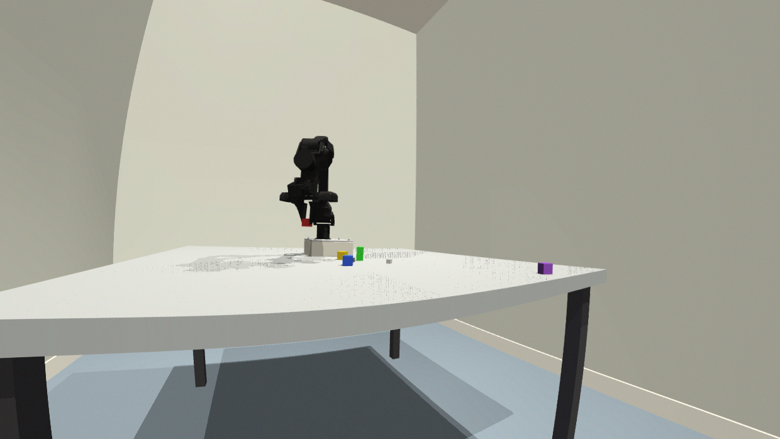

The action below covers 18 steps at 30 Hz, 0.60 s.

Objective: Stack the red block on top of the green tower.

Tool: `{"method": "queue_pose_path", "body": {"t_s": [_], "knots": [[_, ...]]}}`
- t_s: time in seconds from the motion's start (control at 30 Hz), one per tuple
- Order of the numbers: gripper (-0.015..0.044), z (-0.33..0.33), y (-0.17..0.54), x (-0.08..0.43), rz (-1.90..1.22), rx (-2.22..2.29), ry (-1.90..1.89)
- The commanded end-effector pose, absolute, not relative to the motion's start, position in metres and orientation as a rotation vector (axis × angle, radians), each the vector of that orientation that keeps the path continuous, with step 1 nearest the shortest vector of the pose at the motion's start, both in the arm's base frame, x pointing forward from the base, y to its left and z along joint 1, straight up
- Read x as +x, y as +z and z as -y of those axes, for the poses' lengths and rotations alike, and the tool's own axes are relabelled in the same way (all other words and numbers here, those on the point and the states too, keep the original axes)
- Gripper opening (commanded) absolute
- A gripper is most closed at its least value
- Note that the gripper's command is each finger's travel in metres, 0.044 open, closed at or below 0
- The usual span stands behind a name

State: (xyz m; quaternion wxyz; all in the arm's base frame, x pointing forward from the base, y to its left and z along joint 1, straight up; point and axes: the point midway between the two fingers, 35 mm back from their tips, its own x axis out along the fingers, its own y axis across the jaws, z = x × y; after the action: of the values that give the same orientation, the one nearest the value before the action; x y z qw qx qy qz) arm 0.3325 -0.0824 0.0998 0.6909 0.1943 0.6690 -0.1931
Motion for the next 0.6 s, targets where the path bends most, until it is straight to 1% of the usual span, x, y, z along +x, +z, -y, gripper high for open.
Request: {"method": "queue_pose_path", "body": {"t_s": [0.0,0.57], "knots": [[0.0,0.068,0.102,0.332,-1.495,0.435,-0.425],[0.0,-0.027,0.104,0.306,-1.497,0.426,-0.41]]}}
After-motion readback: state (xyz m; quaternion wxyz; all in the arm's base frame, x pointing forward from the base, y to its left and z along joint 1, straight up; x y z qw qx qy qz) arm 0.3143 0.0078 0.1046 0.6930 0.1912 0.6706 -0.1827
